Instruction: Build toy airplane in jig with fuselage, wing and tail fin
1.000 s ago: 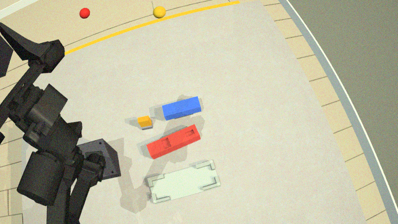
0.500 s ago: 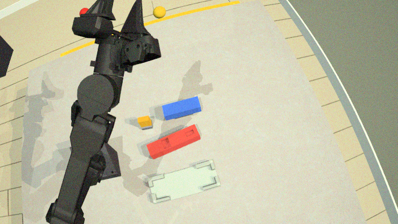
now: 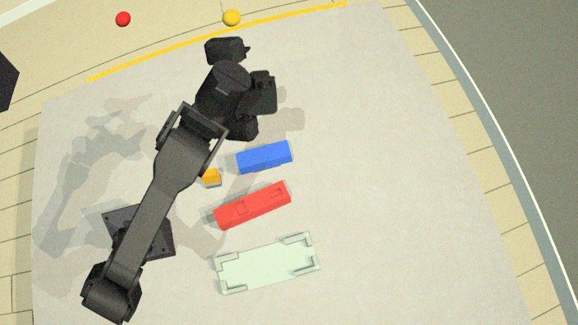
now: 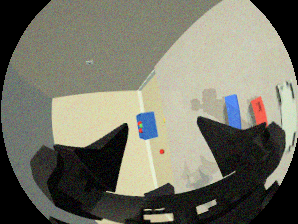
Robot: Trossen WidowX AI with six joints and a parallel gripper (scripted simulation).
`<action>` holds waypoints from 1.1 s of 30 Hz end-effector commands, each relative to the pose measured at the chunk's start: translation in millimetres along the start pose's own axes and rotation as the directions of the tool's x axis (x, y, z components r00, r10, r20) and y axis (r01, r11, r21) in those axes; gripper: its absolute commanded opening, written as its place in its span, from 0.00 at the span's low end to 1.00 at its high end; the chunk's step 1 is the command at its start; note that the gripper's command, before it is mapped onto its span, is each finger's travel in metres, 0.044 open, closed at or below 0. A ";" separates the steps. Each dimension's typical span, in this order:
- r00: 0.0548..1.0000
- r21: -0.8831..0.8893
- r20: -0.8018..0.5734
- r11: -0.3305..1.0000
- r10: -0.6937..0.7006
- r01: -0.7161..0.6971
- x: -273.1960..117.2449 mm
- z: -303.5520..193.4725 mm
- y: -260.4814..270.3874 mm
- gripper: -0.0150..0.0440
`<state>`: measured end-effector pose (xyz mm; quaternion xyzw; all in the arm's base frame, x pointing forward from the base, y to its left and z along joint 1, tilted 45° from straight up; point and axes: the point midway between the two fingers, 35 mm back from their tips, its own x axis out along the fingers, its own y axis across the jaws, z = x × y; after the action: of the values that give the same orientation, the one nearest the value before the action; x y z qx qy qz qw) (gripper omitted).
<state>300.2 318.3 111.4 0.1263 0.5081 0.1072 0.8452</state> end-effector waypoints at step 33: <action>0.428 -0.600 -0.154 0.429 -0.890 0.676 4.9 -53.6 -276.0 1.00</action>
<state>269.6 69.6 -0.3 -0.3578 0.6466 -0.1750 0.6506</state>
